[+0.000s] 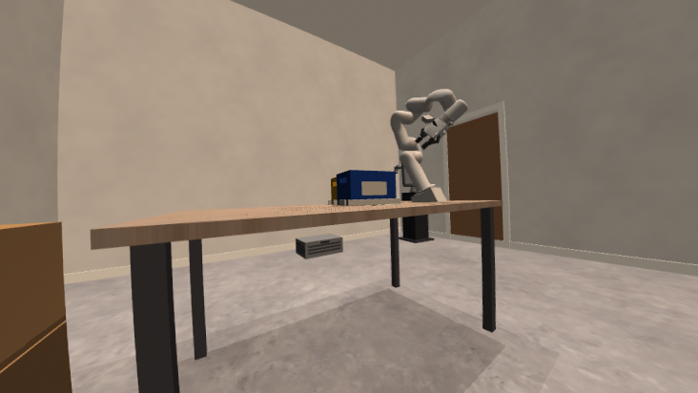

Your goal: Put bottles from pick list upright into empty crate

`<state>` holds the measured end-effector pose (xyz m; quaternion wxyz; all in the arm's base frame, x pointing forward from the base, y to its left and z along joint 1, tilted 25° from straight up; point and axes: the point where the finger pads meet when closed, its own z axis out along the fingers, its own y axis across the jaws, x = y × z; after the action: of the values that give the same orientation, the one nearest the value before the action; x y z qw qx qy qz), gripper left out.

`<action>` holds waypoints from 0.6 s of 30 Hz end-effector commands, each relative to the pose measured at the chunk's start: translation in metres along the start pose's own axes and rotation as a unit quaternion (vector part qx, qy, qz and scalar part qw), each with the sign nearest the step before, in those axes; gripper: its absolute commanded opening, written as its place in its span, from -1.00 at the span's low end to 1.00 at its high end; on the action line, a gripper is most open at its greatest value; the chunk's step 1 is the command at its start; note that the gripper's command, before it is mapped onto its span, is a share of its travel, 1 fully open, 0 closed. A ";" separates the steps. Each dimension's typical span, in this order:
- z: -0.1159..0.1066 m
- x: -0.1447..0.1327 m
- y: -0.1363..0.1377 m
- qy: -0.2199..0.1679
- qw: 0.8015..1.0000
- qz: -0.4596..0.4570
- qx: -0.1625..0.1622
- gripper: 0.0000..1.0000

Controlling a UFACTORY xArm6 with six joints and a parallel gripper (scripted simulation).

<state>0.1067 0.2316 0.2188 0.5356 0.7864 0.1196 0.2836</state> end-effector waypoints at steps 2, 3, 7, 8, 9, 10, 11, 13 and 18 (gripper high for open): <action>-0.013 0.008 -0.018 -0.032 0.998 -0.032 0.032 0.29; -0.016 0.010 -0.021 -0.040 0.997 -0.042 0.043 0.29; -0.021 0.014 -0.029 -0.051 0.996 -0.054 0.057 0.29; -0.023 0.015 -0.031 -0.051 0.996 -0.054 0.057 0.29; -0.025 0.018 -0.035 -0.058 0.994 -0.063 0.069 0.29; -0.028 0.020 -0.038 -0.066 0.992 -0.072 0.080 0.29; -0.031 0.023 -0.042 -0.073 0.990 -0.081 0.092 0.29; -0.035 0.027 -0.048 -0.075 0.989 -0.082 0.094 0.29; -0.043 0.035 -0.058 -0.093 0.981 -0.108 0.132 0.29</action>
<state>0.1136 0.2883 0.1933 0.4877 0.8396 0.1710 0.1673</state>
